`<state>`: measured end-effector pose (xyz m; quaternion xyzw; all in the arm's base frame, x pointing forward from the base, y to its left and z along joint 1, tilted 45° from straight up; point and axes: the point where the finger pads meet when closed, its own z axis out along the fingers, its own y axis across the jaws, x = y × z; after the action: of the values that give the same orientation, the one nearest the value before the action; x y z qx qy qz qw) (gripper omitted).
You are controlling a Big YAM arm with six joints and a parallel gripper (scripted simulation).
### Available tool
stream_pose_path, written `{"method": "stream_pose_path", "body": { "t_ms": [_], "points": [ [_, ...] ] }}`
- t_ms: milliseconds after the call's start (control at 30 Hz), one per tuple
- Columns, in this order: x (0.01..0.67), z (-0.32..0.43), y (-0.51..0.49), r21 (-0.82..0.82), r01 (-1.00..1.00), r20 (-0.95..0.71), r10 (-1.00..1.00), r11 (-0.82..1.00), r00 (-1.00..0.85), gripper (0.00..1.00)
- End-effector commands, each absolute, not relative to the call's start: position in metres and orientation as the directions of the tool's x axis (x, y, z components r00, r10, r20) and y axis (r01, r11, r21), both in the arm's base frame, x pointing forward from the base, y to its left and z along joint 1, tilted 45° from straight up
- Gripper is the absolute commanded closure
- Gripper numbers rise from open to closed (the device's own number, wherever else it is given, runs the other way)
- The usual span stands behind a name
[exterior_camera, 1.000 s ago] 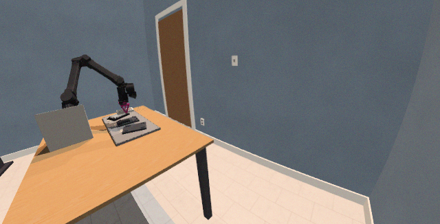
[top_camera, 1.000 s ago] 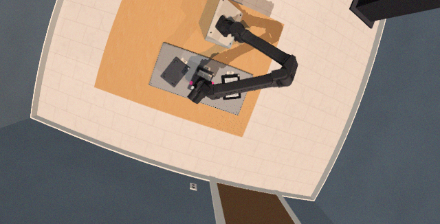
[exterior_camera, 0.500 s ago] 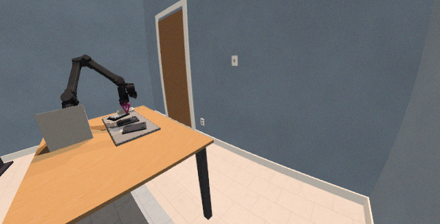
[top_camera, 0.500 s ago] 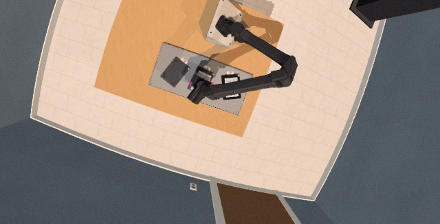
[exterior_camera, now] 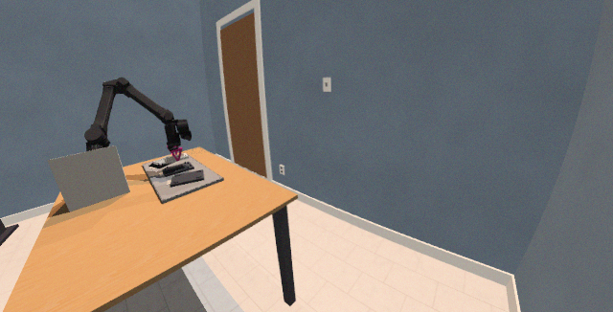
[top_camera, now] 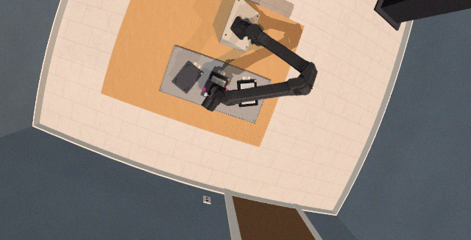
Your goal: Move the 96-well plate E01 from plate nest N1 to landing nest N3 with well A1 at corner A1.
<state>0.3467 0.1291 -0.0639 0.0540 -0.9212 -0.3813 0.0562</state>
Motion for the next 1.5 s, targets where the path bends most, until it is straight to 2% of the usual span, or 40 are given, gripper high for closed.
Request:
{"method": "stream_pose_path", "body": {
  "t_ms": [0, 800, 1467],
  "points": [
    [0.343, -0.069, 0.136, 0.710, -0.045, 0.072, -0.136, 0.703, -0.988, 1.00],
    [0.335, -0.094, 0.161, 0.710, -0.045, 0.072, -0.137, 0.703, -0.988, 1.00],
    [0.350, -0.084, 0.150, 0.710, -0.043, 0.039, -0.101, 0.703, -0.994, 1.00]
  ]
}}
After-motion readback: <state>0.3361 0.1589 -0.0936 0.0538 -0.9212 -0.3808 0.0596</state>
